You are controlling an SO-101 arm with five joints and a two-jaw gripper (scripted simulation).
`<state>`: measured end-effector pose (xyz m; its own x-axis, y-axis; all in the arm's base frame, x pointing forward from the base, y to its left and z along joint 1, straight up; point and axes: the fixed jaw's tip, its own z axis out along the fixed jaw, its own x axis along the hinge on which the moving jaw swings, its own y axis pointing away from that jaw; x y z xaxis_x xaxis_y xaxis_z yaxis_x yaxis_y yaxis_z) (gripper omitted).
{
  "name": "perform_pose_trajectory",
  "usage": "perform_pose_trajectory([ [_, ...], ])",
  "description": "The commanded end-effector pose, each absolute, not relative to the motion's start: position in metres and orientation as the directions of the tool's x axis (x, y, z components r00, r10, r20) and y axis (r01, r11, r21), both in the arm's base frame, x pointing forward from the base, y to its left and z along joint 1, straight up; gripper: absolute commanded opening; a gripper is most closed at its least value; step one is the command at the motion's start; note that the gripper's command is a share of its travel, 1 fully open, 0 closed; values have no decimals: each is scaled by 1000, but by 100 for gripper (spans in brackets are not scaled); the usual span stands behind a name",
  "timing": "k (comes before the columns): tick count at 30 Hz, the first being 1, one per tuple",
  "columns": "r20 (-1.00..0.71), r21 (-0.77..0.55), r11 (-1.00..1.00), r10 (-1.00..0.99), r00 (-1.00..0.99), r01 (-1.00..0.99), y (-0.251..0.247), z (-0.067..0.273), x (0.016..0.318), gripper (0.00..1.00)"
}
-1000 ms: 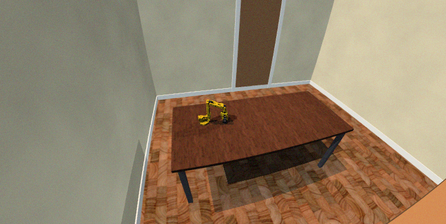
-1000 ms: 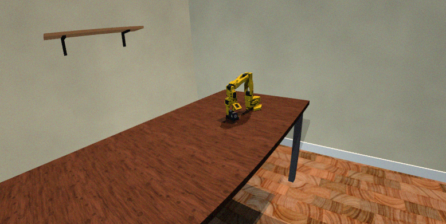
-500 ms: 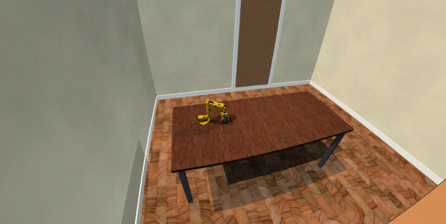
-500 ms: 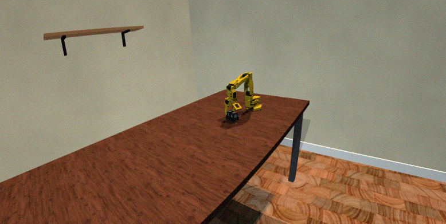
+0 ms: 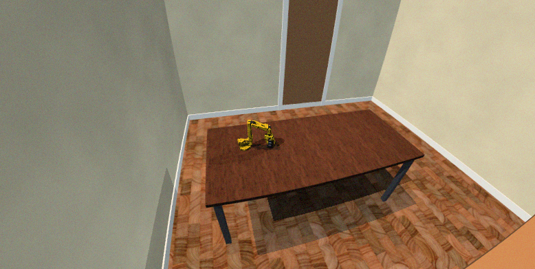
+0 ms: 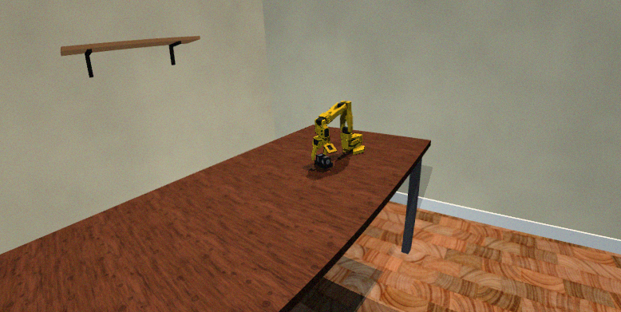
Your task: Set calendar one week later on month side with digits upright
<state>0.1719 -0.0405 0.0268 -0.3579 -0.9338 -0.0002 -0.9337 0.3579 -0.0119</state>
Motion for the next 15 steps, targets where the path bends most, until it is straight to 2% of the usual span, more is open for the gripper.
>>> perform_pose_trajectory([
  [1, -5, -36, 354, -935, -354, -934, -41, 30, 175, 36],
  [15, -5, -36, 354, -935, -354, -934, -42, 62, 177, 36],
])
